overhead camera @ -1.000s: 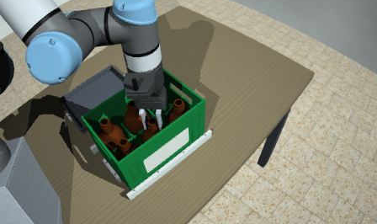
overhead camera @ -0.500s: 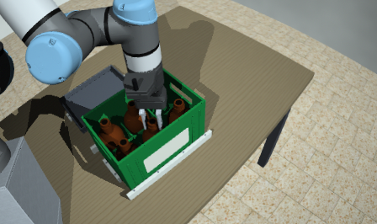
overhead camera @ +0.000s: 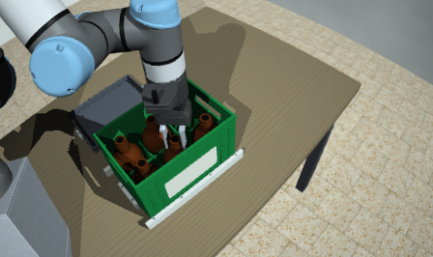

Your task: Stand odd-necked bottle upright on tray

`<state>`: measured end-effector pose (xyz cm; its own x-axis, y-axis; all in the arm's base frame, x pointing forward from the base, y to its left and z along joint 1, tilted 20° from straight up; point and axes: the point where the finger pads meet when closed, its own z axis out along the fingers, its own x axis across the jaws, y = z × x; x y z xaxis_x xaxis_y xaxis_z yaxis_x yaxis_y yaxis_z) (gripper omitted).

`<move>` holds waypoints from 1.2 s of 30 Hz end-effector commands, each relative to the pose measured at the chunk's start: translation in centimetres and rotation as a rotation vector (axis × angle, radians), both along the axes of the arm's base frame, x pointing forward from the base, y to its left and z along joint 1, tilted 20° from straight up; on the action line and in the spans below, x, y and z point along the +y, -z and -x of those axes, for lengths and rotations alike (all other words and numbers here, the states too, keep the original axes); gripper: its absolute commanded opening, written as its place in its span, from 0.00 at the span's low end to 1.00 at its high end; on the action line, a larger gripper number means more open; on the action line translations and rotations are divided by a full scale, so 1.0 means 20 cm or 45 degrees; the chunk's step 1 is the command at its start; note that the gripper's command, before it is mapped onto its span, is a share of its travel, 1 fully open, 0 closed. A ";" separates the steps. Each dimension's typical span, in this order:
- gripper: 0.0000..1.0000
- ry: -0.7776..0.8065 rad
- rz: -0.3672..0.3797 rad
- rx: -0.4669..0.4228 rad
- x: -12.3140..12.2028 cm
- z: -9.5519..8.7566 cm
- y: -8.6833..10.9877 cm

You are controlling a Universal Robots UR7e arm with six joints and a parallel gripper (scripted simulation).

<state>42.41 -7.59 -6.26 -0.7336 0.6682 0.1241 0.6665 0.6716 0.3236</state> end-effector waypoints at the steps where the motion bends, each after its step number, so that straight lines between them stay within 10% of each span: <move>1: 0.00 0.000 0.001 -0.001 0.00 0.00 0.00; 28: 0.00 0.000 0.001 -0.001 0.00 0.00 0.00; 29: 1.00 0.000 0.001 -0.001 0.00 0.00 0.00; 36: 1.00 0.000 0.001 -0.001 0.00 0.00 0.00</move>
<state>42.41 -7.59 -6.26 -0.7336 0.6682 0.1240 0.6665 0.6716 0.3236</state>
